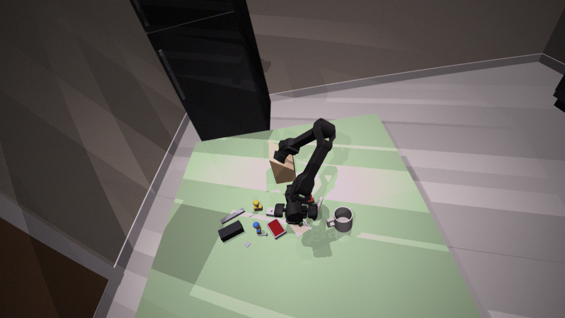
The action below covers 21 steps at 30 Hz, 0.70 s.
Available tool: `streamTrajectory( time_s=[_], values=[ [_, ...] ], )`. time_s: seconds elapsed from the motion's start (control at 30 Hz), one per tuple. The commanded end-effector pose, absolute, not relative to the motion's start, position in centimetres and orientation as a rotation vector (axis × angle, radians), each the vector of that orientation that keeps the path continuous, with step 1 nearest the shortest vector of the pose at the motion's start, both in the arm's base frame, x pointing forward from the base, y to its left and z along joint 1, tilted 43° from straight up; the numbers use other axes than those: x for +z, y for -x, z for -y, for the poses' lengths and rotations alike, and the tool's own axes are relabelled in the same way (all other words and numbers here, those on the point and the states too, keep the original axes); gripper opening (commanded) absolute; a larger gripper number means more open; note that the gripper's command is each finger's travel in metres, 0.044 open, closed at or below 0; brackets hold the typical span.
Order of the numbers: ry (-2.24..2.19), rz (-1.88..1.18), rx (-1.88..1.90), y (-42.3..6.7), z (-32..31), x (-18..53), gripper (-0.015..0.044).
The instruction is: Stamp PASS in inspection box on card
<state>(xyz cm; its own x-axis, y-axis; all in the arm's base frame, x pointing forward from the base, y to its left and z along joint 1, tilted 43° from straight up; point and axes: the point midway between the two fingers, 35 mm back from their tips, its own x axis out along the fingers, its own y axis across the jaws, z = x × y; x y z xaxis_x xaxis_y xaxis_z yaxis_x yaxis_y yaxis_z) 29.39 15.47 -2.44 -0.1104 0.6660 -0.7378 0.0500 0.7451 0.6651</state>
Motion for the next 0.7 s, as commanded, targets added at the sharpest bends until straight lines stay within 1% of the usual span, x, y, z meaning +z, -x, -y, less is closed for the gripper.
streamTrajectory(
  time_s=[0.0,0.67],
  values=[
    [-0.59,-1.615,0.58,-29.39,-15.67,-2.47,0.0],
    [-0.589,-1.615,0.579,-29.5,-15.06,-1.81,0.0]
  ],
)
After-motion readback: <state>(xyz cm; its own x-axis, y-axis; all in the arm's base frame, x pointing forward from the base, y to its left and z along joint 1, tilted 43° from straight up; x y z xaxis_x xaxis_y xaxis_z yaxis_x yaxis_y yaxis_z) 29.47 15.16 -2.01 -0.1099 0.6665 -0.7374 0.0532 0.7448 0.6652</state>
